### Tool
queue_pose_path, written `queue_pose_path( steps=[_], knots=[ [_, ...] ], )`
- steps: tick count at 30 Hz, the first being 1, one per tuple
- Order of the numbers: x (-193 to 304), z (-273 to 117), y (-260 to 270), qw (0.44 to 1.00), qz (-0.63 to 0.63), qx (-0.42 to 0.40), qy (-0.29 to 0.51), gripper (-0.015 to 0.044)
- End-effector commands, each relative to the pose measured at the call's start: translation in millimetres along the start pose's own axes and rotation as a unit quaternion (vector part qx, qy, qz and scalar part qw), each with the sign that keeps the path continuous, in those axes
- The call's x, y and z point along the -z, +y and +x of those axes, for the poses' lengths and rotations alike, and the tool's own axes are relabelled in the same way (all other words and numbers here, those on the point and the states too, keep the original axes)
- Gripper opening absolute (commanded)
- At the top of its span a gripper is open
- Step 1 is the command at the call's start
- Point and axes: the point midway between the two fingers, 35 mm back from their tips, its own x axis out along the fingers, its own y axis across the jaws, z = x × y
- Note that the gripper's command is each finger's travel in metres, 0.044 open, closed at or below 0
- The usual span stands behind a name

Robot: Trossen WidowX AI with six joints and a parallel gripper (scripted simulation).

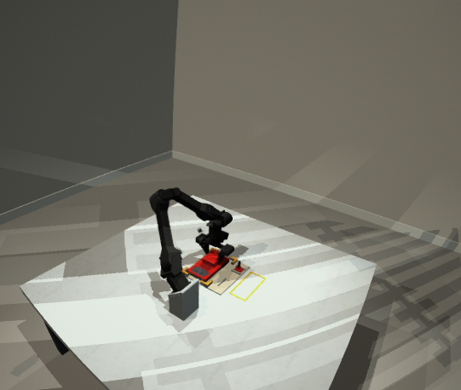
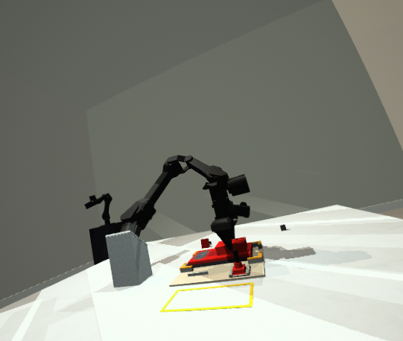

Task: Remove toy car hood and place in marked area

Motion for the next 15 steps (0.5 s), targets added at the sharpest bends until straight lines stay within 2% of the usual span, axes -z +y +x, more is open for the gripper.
queue_pose_path(
  steps=[1, 11, 15],
  knots=[
    [0.0, 0.1, 0.5, 1.0, -0.001, 0.0, 0.0, 0.0275],
    [-0.3, -4.7, 0.3, 1.0, -0.001, 0.0, 0.0, 0.0012],
    [-0.4, -7.3, 0.2, 1.0, -0.001, 0.0, 0.0, 0.0]
  ],
)
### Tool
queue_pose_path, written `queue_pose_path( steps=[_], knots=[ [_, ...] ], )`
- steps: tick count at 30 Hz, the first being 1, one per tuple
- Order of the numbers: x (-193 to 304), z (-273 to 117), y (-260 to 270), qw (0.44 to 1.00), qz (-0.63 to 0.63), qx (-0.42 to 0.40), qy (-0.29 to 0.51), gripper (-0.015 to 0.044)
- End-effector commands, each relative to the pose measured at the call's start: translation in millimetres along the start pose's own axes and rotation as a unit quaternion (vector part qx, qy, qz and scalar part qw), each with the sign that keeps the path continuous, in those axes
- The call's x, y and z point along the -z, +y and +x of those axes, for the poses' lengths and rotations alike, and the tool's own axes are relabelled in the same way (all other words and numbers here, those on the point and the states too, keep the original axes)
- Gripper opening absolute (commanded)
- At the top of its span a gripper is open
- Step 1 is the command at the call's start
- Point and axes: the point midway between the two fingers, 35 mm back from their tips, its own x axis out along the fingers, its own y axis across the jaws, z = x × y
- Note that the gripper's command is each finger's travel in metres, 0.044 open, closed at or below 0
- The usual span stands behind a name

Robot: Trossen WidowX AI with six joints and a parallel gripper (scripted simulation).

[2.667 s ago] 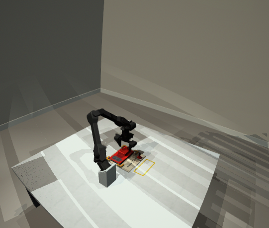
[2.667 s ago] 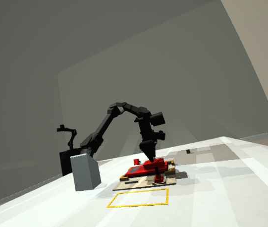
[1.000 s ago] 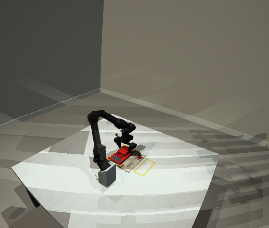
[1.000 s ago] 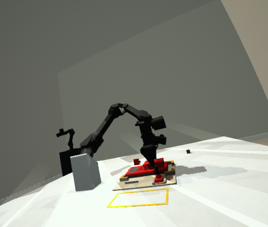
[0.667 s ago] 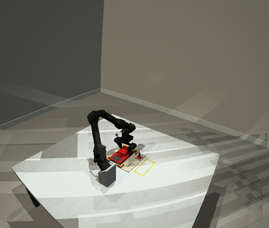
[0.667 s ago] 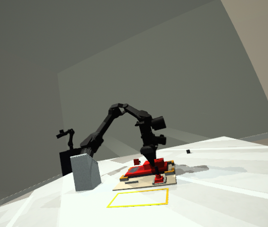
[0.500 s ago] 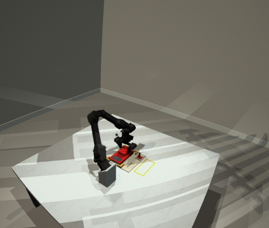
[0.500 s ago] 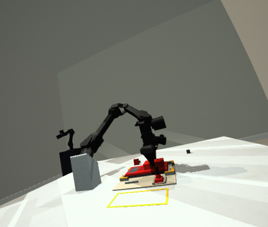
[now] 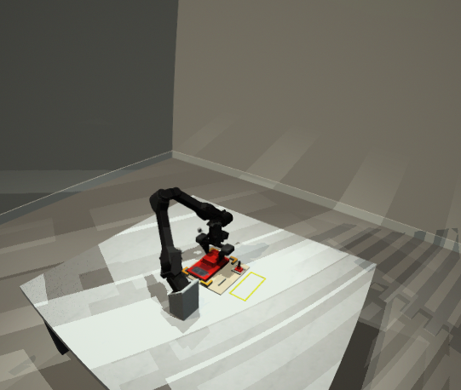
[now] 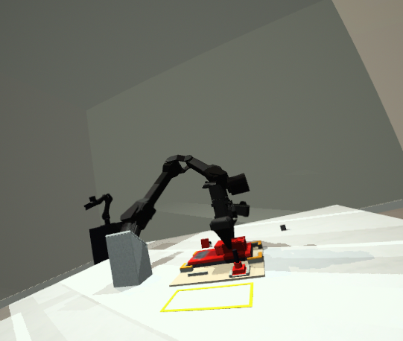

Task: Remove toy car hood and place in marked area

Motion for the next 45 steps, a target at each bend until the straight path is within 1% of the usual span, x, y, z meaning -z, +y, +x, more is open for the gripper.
queue_pose_path(
  steps=[1, 33, 37, 42, 45],
  knots=[
    [-1, -4, 1, 1.0, -0.003, 0.0, -0.002, 0.0],
    [-1, -26, 1, 1.0, -0.003, 0.001, -0.002, 0.0],
    [-2, -37, 0, 1.0, -0.003, 0.001, -0.002, 0.0],
    [-2, -65, 0, 1.0, -0.003, 0.002, -0.002, 0.0],
    [-2, -69, 0, 1.0, -0.003, 0.002, -0.002, 0.0]
  ],
)
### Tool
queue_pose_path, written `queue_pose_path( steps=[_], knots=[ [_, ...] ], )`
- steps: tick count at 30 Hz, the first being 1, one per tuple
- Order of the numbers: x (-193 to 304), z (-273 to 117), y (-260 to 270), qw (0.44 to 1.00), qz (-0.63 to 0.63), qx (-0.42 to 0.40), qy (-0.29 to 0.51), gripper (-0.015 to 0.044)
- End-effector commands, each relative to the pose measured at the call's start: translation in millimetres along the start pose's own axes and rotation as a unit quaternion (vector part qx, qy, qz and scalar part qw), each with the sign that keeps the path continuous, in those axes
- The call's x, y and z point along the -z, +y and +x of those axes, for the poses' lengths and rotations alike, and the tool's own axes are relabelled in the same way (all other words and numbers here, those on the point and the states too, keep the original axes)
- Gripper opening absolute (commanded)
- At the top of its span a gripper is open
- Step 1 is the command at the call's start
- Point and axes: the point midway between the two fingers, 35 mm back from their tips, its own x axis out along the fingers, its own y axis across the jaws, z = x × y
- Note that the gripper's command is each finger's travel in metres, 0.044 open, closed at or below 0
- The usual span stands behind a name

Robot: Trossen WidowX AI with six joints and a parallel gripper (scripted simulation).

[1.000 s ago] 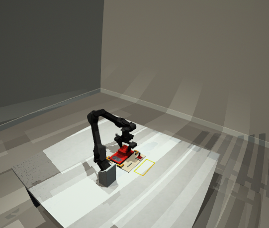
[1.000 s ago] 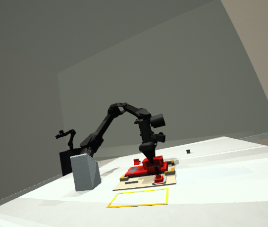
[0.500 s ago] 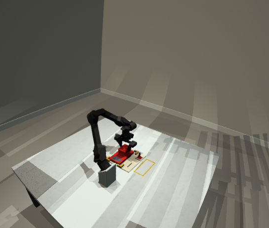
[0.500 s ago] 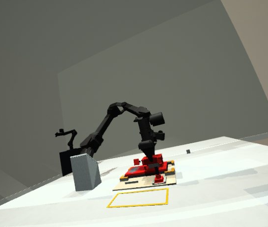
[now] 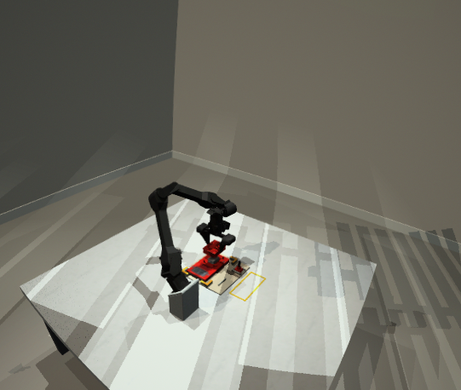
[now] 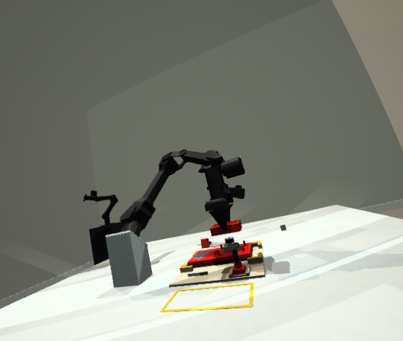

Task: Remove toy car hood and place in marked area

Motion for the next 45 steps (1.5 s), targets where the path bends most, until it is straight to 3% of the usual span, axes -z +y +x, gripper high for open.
queue_pose_path(
  steps=[1, 19, 36, 45],
  knots=[
    [-1, -12, 3, 1.0, -0.008, 0.002, -0.004, 0.0],
    [-4, -13, -107, 1.0, -0.001, 0.018, -0.006, 0.0],
    [26, -15, -208, 1.0, -0.007, 0.011, -0.004, 0.0],
    [30, -14, -216, 1.0, -0.008, 0.01, -0.004, 0.0]
  ],
)
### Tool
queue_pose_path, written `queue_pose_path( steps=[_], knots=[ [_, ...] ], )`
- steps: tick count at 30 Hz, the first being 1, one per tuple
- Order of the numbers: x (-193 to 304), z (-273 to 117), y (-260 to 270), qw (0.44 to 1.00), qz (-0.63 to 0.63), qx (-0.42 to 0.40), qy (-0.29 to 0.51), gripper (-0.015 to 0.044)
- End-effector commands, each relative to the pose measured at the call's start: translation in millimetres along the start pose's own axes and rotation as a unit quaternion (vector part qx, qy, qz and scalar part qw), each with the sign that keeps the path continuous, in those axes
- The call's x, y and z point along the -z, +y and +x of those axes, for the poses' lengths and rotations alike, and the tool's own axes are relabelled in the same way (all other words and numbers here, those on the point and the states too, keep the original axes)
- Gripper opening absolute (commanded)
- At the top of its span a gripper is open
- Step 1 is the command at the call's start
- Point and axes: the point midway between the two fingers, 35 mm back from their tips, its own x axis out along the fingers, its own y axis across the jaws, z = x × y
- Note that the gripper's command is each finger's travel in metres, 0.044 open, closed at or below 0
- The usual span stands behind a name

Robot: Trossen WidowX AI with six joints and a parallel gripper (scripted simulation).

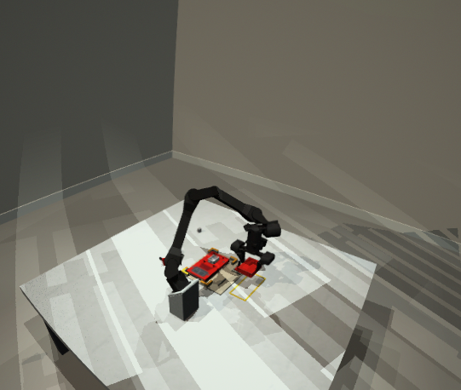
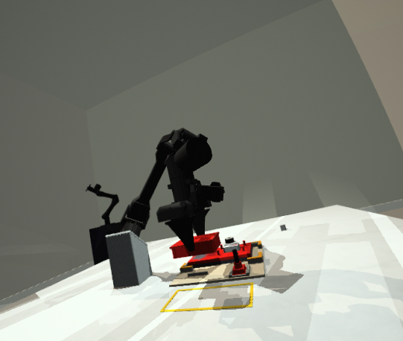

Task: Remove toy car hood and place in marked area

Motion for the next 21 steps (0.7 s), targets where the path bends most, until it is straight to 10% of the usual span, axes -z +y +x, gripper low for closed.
queue_pose_path(
  steps=[1, 21],
  knots=[
    [0, 3, -3, 1.0, -0.004, 0.001, 0.002, 0.0],
    [-1, 19, -4, 1.0, -0.004, 0.001, 0.002, 0.0]
  ],
)
